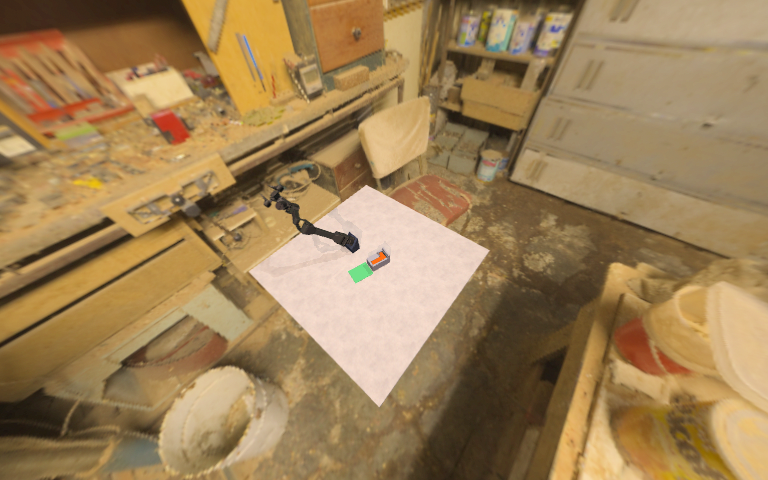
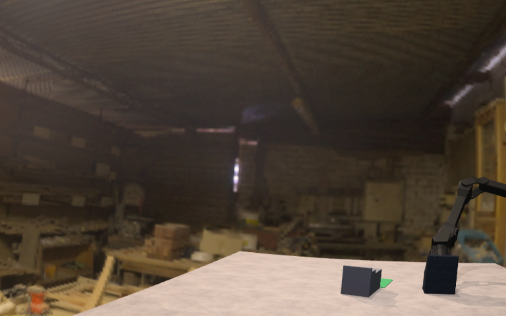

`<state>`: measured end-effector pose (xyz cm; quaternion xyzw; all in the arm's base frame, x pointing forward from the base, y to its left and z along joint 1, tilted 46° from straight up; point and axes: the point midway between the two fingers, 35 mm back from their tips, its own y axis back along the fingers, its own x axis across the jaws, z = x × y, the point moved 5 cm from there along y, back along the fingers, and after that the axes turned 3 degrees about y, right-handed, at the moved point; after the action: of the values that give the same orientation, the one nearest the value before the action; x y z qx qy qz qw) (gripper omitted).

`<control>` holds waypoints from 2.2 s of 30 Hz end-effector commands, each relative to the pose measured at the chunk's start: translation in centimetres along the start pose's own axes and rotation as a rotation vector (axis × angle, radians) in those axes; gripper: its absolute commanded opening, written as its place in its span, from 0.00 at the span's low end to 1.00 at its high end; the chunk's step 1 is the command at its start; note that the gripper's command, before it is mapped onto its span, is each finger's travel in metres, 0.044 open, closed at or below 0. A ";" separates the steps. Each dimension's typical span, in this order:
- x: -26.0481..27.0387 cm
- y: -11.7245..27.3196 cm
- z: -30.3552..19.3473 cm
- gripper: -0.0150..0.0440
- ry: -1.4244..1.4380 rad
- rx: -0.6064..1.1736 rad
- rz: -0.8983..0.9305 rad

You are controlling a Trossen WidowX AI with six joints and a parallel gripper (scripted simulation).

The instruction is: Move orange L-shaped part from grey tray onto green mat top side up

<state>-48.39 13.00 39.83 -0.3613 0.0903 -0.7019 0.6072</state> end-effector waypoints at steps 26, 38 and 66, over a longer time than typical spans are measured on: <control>-34.1 15.5 9.9 0.56 0.106 0.167 -1.003; -41.8 28.6 15.4 0.56 0.085 0.195 -1.443; -31.4 74.1 23.8 0.56 -0.792 -0.110 -2.872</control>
<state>21.93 34.91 3.55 -0.3155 -0.4547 -0.6149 -0.5618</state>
